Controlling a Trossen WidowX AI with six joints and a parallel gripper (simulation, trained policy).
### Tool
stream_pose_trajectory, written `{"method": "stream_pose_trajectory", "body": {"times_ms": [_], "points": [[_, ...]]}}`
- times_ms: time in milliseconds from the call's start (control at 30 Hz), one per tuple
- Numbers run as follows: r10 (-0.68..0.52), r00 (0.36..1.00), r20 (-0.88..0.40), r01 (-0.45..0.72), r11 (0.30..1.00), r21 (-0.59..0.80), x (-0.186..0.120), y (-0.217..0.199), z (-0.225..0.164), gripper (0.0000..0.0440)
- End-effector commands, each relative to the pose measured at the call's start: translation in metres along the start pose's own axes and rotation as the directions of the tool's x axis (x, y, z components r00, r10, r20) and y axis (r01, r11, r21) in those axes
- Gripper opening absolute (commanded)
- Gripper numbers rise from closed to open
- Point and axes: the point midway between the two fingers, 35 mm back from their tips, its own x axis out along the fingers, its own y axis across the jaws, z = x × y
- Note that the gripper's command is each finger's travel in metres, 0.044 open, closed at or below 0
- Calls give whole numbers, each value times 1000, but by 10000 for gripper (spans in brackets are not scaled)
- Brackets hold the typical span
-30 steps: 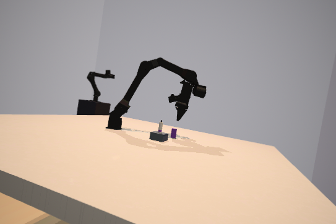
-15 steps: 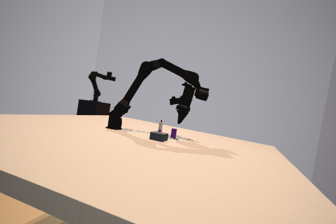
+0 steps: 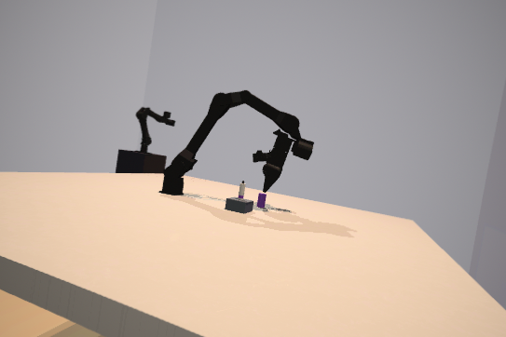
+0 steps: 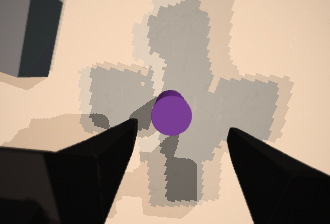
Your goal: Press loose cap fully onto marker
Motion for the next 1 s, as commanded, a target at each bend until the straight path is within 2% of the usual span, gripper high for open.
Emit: {"method": "stream_pose_trajectory", "body": {"times_ms": [0,400,533,667,867,967], "points": [[-7,1000,23,8,1000,-28,12,1,2,283],[5,999,45,0,995,-102,39,2,3,262],[21,999,44,-16,994,-107,45,4,4,243],[37,999,34,-33,993,-112,48,5,5,193],[48,999,-10,-49,992,-115,36,6,4,42],[54,998,-40,-58,992,-110,27,8,2,38]]}}
